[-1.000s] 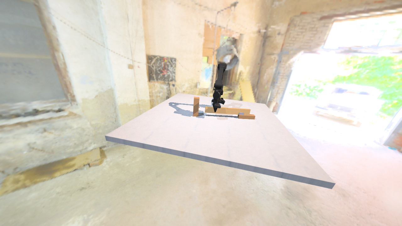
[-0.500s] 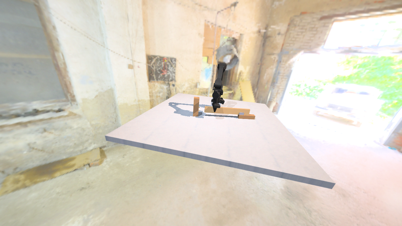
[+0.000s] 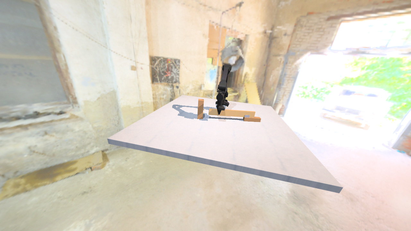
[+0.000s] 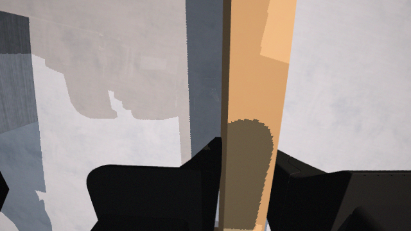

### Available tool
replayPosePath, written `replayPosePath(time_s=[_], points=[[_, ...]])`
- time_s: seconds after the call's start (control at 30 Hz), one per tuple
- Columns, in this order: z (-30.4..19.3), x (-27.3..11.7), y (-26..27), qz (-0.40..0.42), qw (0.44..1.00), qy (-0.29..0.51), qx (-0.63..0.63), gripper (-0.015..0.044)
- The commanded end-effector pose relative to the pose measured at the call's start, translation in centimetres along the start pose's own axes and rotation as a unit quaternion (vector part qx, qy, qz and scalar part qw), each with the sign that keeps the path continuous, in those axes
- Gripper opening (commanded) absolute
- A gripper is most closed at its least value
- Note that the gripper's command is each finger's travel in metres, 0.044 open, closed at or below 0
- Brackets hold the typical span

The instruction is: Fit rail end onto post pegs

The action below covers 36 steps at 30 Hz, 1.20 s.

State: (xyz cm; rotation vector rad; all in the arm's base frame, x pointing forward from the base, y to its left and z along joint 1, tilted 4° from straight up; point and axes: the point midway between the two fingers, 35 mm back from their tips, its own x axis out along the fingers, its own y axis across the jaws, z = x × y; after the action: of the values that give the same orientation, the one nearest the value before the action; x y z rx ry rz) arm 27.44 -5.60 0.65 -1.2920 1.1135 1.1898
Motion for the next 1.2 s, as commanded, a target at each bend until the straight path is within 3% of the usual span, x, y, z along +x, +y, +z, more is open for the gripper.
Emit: replayPosePath(time_s=[0.0,1.17], points=[[-0.3,-0.1,-0.2,-0.002,1.000,0.002,-0.002,0.0000],[-1.3,-0.1,-0.2,-0.002,1.000,0.002,-0.002,0.0000]])
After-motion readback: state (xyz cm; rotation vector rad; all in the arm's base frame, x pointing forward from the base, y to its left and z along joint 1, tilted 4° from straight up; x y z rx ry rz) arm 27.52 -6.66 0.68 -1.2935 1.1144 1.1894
